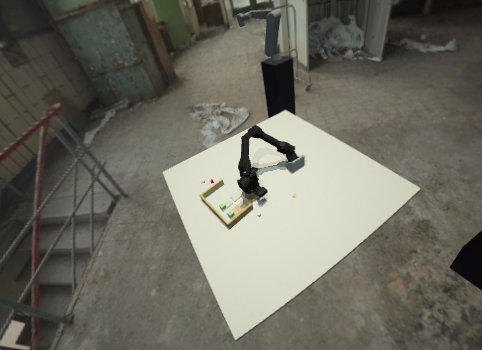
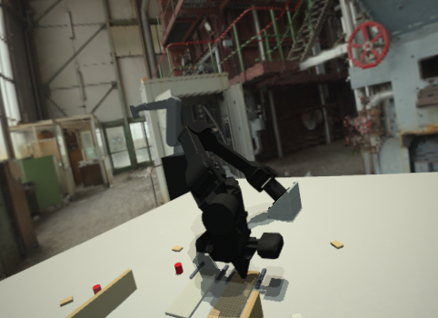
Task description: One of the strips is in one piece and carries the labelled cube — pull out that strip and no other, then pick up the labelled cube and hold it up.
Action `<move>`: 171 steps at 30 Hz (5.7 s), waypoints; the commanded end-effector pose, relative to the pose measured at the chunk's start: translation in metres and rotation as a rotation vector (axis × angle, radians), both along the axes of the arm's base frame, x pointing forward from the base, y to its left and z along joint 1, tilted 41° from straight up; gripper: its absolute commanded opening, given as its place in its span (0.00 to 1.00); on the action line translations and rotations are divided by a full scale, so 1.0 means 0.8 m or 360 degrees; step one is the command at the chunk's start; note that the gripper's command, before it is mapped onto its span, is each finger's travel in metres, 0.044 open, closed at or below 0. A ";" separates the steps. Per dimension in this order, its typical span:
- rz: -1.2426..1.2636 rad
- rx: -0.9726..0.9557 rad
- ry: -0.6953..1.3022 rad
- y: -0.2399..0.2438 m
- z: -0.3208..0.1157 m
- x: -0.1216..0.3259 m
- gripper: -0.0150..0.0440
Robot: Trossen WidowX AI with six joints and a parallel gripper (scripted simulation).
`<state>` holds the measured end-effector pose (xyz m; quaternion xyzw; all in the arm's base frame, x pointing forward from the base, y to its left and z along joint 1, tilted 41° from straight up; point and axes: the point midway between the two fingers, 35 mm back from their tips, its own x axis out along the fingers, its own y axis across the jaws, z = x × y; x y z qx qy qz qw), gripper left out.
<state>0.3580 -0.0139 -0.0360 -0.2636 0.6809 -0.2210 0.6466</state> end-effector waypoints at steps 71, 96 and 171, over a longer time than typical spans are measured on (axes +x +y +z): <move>-0.0003 -0.0011 0.0016 -0.011 0.003 -0.129 0.25; -0.0003 -0.0011 0.0021 -0.013 0.007 -0.175 0.25; -0.0003 -0.0011 0.0026 -0.016 0.012 -0.229 0.25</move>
